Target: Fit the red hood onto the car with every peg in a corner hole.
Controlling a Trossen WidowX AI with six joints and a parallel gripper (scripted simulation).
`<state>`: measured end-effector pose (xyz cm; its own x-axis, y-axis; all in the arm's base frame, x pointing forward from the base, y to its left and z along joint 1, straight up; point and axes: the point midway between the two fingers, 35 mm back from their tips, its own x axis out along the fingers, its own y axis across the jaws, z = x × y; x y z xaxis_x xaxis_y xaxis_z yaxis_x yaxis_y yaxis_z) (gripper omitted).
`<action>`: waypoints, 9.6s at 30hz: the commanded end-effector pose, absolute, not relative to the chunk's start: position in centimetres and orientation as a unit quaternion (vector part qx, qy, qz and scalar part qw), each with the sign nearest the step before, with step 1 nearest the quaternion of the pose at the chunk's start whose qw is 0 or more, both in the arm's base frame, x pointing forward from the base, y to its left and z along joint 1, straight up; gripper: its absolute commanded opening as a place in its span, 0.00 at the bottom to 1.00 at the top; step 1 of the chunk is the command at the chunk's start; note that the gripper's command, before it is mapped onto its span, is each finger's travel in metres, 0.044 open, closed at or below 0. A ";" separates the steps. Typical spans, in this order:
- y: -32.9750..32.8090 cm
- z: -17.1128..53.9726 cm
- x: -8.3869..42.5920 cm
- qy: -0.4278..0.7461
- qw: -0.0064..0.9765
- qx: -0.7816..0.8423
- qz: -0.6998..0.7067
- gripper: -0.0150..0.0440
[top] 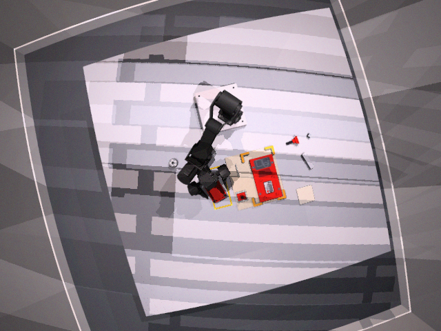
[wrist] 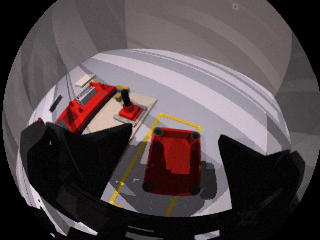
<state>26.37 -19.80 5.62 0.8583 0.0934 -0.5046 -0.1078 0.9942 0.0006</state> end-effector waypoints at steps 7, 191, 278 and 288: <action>-19.9 4.9 26.3 0.258 0.965 -0.017 0.054 1.00; -20.3 7.1 25.8 0.222 0.722 0.640 -0.137 0.25; -22.2 8.1 18.5 0.062 0.056 0.960 -0.267 1.00; -21.9 8.8 17.6 0.061 0.038 0.959 -0.273 1.00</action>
<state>17.31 -21.92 9.14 0.8446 0.0918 -0.5274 0.1306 -0.9908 0.0367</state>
